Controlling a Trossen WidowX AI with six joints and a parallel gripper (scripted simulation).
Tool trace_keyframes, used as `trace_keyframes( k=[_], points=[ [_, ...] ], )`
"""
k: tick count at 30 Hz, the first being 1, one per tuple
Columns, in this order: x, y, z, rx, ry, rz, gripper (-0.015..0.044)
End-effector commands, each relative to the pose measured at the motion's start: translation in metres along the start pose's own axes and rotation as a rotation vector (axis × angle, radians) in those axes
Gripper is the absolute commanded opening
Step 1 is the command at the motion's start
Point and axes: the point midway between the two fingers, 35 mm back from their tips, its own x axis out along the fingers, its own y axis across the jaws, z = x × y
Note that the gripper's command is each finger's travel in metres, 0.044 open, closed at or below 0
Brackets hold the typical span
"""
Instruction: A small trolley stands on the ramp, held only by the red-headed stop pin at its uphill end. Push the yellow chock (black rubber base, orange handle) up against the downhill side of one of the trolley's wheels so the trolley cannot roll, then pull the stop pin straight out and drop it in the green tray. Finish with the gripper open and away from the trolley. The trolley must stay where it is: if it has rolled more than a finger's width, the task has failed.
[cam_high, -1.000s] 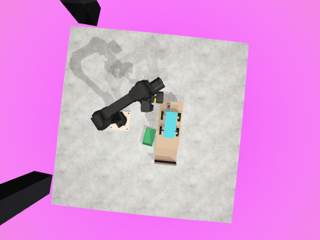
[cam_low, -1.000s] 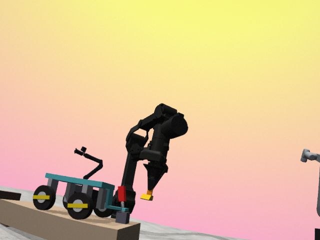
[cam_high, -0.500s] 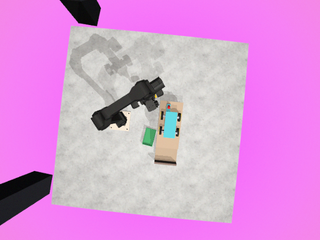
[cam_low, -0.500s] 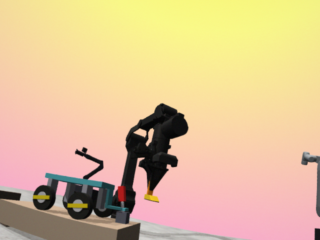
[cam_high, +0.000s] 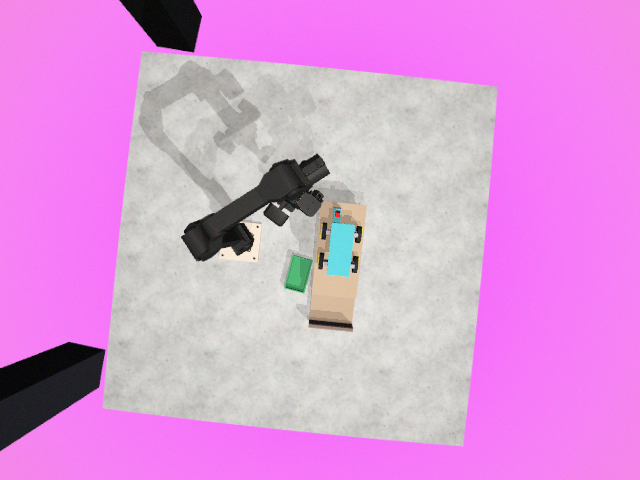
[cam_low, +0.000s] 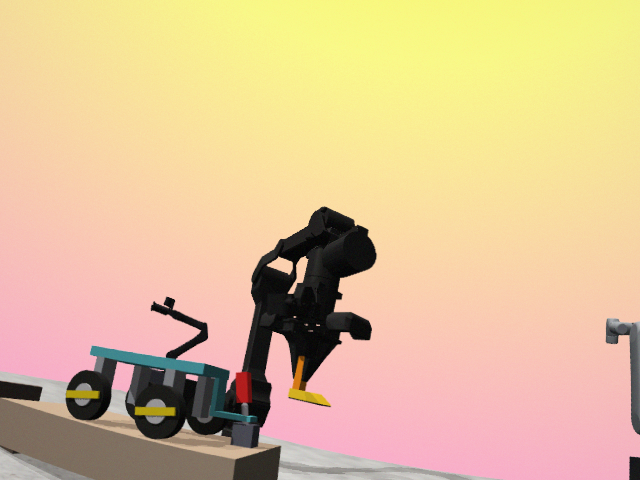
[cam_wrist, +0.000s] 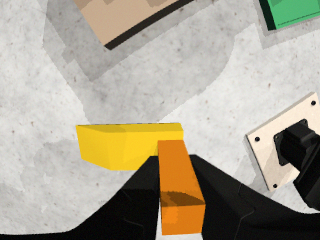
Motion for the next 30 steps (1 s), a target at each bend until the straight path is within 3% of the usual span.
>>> trace_keyframes(
  k=[1, 12, 30],
  points=[
    [0.000, 0.000, 0.000, -0.144, -0.001, 0.001, 0.0000],
    [0.000, 0.000, 0.000, -0.501, -0.001, 0.003, 0.0000],
    [0.002, -0.024, 0.024, -0.540, -0.003, 0.001, 0.0000]
  ],
)
